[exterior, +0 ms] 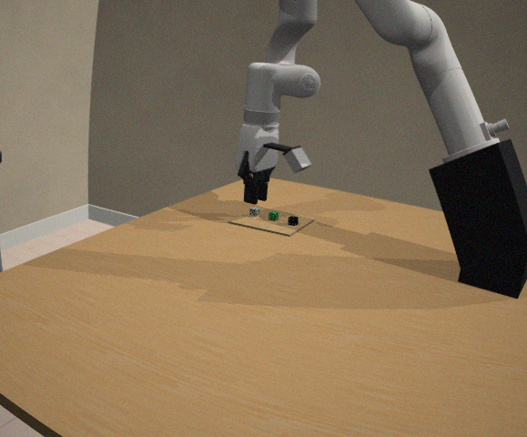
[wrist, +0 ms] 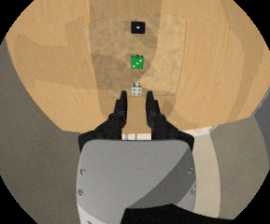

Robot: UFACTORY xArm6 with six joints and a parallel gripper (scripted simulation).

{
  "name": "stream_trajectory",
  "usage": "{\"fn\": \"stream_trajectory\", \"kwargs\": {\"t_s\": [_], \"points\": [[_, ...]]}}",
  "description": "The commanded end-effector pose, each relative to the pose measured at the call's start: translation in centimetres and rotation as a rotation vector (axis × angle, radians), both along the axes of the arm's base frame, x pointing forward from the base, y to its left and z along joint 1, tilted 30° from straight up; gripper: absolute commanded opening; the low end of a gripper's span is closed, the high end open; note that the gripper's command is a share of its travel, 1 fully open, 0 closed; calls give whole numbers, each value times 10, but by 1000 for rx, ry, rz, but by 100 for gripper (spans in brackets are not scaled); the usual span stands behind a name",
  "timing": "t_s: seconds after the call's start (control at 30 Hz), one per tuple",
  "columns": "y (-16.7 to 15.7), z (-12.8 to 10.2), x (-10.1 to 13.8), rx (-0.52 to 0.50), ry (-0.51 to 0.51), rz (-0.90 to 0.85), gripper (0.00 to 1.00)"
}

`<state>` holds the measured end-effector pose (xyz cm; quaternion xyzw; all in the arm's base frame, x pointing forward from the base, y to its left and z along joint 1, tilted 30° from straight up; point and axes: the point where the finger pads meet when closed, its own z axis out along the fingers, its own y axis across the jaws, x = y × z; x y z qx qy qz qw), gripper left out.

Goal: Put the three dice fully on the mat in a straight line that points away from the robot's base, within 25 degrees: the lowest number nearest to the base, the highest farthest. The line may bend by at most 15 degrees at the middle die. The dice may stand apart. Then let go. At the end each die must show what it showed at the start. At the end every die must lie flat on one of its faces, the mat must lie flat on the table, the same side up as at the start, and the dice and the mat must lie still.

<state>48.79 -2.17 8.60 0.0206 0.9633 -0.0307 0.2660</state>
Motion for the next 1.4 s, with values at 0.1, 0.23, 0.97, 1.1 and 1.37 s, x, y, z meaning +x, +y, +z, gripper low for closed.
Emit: {"fn": "stream_trajectory", "kwargs": {"t_s": [0.1, 0.23, 0.97, 1.1, 1.37], "points": [[1, 14, -7, 5, 15, 3, 31], [2, 24, -12, 5, 15, 3, 31], [4, 54, -30, 5, 15, 3, 100], [4, 54, -30, 5, 15, 3, 100], [4, 54, -30, 5, 15, 3, 100]]}}
